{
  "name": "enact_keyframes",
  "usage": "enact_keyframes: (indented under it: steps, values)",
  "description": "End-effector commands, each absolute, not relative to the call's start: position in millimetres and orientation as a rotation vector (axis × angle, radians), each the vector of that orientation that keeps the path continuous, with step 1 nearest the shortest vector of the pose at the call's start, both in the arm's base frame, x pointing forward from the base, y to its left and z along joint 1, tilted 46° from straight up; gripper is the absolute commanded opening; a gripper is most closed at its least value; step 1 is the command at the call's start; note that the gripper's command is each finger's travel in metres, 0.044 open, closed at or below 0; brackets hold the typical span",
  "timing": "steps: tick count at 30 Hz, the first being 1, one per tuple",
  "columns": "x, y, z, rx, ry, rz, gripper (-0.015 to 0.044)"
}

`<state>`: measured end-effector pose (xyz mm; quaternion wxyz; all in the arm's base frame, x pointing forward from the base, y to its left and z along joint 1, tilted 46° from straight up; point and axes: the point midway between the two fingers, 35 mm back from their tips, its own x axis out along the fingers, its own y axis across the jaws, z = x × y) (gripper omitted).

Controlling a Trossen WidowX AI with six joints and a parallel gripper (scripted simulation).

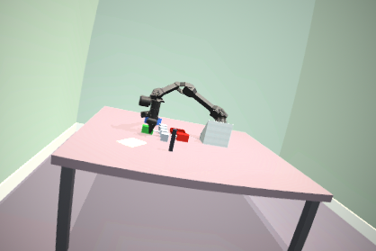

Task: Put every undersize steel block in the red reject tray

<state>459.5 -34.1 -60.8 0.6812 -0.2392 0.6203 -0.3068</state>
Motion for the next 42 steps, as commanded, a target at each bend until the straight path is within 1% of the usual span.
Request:
enact_keyframes:
  steps: [1, 42]
  values:
    - [460.3, -32.9, -61.0, -0.541, 1.386, -0.687, 0.0]
    - [457.5, -31.9, -60.7, -0.541, 1.386, -0.686, 0.0]
